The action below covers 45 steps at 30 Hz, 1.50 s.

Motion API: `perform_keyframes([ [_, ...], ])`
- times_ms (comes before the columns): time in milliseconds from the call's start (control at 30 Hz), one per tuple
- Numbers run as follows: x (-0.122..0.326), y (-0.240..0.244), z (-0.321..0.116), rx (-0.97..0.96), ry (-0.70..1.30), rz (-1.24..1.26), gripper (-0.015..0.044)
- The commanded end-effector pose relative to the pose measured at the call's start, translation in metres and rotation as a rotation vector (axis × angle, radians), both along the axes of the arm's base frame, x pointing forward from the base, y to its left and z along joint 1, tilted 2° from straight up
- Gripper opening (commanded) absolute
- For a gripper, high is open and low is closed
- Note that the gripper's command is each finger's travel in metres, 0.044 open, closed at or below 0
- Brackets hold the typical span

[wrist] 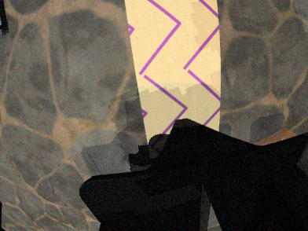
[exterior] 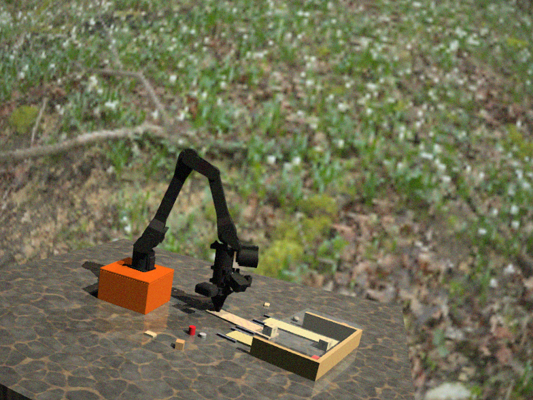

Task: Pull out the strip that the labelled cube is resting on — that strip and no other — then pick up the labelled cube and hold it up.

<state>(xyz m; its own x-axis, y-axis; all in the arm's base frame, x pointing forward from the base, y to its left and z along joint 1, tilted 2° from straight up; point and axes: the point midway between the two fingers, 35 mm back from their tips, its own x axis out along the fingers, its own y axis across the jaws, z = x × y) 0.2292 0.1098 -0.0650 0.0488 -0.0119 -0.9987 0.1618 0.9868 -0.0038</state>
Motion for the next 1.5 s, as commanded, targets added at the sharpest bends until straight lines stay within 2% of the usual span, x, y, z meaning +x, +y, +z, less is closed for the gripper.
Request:
perform_keyframes([
  [0, -0.017, -0.002, -0.007, -0.007, 0.04, -0.001, 0.0],
  [1200, -0.019, -0.002, -0.007, -0.007, 0.04, -0.001, 0.0],
  [1367, -0.007, 0.003, 0.039, -0.006, 0.037, -0.001, 0.0],
  [1467, -0.007, 0.003, 0.042, -0.006, 0.039, -0.001, 0.0],
])
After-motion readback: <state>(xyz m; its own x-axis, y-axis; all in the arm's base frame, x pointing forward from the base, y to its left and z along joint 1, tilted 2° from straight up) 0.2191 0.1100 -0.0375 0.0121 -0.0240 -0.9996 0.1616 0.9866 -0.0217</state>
